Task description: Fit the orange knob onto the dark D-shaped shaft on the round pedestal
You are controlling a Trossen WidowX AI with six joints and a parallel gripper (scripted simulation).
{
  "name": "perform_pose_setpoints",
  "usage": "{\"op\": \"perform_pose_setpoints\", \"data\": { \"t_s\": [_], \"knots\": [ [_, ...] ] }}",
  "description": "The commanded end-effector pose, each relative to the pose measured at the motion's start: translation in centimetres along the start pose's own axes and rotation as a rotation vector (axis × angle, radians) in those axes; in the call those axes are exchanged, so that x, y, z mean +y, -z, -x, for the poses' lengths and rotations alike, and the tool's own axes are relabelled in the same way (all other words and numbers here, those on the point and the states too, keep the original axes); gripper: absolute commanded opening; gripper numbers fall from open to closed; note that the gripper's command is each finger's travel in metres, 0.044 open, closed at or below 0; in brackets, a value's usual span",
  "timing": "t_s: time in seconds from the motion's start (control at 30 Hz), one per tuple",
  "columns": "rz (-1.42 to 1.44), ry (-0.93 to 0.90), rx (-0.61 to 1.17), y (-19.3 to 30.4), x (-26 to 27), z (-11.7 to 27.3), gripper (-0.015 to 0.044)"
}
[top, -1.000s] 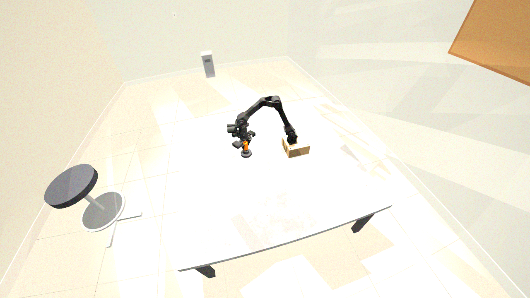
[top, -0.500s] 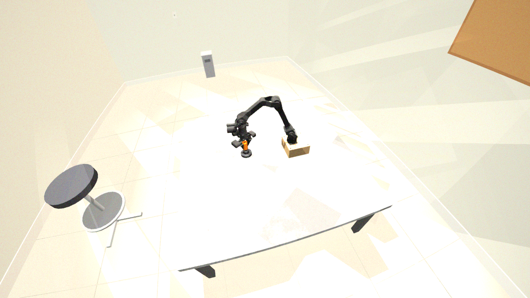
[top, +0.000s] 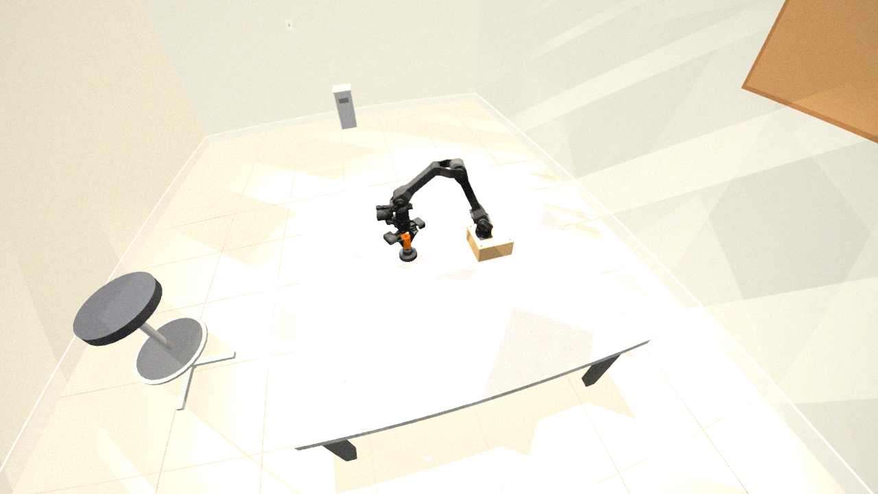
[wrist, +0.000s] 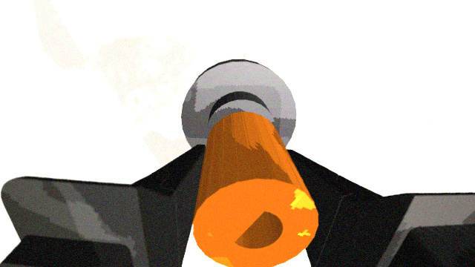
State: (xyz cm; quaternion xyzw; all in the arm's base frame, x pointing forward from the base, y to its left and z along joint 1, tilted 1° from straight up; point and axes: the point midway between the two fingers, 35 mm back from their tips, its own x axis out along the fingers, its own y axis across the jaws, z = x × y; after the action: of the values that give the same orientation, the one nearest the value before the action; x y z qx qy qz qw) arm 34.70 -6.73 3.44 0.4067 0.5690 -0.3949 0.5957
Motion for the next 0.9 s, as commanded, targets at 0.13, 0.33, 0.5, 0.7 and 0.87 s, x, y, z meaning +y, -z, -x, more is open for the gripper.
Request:
{"op": "perform_pose_setpoints", "data": {
  "t_s": [0.13, 0.33, 0.5, 0.7, 0.87],
  "knots": [
    [-0.006, -0.002, -0.001, -0.04, 0.11, -0.07, 0.0000],
    [-0.006, -0.002, -0.001, -0.12, 0.26, -0.06, 0.0000],
    [-0.006, -0.002, -0.001, -0.13, 0.28, 0.01, 0.0000],
    [-0.014, -0.002, -0.001, -0.22, 0.43, 0.37, 0.0000],
    [-0.174, -0.002, -0.001, -0.21, 0.36, 0.45, 0.0000]
  ]
}}
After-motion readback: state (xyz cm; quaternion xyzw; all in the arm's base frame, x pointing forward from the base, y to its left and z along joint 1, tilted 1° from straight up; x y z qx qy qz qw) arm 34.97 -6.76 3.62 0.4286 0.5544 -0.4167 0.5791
